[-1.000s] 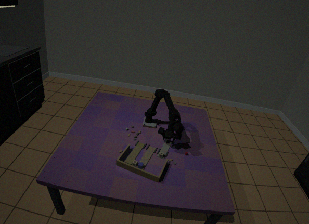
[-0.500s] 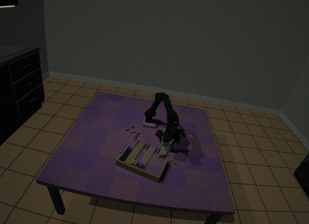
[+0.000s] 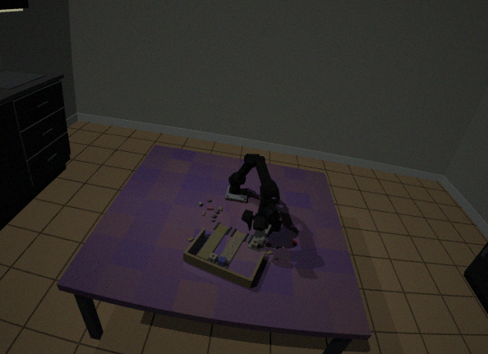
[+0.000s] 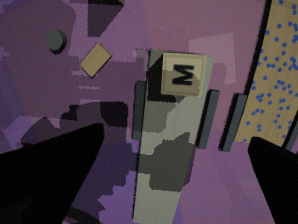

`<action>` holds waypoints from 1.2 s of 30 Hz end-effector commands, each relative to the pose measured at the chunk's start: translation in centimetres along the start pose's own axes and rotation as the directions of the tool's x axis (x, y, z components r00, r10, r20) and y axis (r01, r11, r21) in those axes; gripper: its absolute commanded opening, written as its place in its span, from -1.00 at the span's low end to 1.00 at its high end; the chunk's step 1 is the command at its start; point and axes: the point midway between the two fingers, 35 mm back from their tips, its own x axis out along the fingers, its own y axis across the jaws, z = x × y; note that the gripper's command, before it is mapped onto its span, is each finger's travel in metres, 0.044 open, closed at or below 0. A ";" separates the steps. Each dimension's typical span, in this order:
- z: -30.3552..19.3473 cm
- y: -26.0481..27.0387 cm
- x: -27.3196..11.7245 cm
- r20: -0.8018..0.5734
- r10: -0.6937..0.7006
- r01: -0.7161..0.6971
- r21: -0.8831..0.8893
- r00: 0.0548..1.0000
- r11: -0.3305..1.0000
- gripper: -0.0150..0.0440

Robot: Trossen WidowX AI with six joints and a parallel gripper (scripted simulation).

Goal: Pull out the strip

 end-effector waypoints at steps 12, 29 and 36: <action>3.1 -0.3 1.1 -0.008 -0.002 0.002 -0.005 1.000 1.000 0.47; 3.2 -0.3 3.9 -0.007 -0.002 0.002 -0.005 1.000 1.000 0.36; 3.1 -0.3 5.0 -0.007 -0.002 0.002 -0.005 1.000 1.000 0.36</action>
